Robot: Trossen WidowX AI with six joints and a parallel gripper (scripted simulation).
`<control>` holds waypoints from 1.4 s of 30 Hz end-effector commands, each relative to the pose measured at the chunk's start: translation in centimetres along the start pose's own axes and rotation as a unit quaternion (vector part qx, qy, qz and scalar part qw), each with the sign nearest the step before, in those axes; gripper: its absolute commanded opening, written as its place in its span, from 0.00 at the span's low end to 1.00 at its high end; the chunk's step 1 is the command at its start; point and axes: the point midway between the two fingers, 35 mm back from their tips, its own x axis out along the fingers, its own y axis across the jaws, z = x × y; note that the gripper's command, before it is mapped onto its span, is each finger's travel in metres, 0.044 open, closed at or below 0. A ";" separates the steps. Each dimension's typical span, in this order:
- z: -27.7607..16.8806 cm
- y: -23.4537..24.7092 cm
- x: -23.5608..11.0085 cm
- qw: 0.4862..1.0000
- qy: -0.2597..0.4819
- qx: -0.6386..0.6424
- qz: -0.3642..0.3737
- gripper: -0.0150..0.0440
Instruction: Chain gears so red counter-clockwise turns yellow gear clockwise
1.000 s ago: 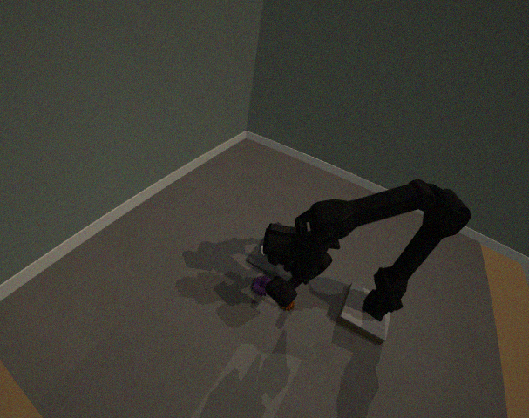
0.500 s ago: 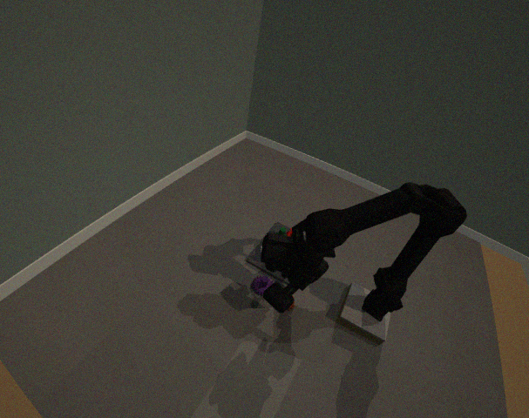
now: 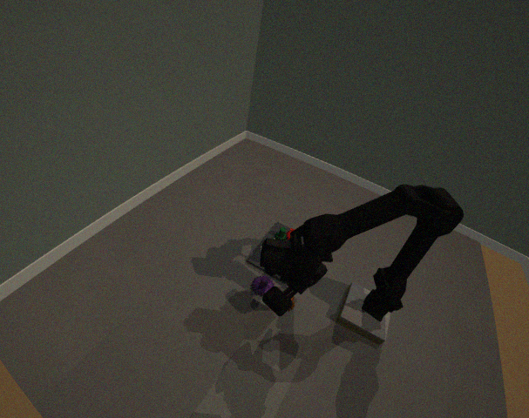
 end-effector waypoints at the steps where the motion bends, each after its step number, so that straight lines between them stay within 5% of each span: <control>1: 0.0 0.0 0.1 1.000 0.001 0.001 0.001 0.82; 11: 0.0 0.0 0.1 1.000 0.001 0.001 0.001 0.38; 19: 0.0 0.0 0.1 1.000 0.001 0.001 0.001 0.25; 42: 0.7 0.4 -4.7 1.000 0.001 0.001 0.002 0.25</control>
